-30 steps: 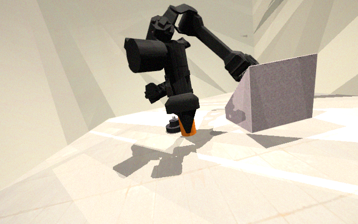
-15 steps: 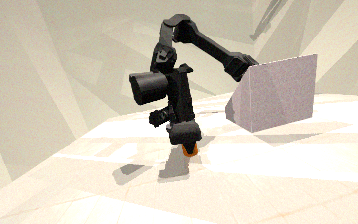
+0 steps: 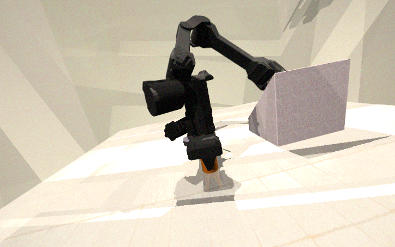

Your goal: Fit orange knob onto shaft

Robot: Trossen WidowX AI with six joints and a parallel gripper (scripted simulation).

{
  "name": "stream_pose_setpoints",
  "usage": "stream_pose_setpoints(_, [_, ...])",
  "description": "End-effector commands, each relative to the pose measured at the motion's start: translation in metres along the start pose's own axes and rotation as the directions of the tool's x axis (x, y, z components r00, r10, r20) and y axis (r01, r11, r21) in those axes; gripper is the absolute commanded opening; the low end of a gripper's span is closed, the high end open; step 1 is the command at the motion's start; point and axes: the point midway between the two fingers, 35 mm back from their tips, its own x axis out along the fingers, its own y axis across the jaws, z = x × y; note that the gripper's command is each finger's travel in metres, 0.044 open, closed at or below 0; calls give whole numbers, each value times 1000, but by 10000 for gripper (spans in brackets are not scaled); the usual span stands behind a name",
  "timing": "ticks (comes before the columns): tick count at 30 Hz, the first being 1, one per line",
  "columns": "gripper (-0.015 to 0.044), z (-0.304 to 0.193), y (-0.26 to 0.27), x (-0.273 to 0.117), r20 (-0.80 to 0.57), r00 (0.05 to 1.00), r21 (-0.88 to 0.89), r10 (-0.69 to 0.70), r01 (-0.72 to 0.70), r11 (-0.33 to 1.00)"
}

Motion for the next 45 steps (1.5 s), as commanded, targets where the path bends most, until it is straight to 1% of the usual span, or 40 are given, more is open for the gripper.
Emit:
stream_pose_setpoints(1, [240, 0, 0, 0, 0, 1000, 0, 0, 0, 1000])
stream_pose_setpoints(15, [240, 0, 0, 0, 0, 1000, 0, 0, 0, 1000])
stream_pose_setpoints(17, [292, 1, 1, -10, 0, 1000, -1, 1, -1, 1000])
stream_pose_setpoints(21, [398, 1, 2, -70, 0, 1000, -6, 2, -2, 1000])
stream_pose_setpoints(23, [440, 0, 1, -81, 0, 1000, -7, 1, -1, 1000])
stream_pose_setpoints(31, [440, -1, 1, -81, 0, 1000, -7, 1, -1, 1000])
stream_pose_setpoints(35, [440, -1, 1, -66, 1, 1000, -7, 0, 0, 1000])
stream_pose_setpoints(45, [440, 0, 1, -57, 1, 1000, -7, 1, -1, 1000])
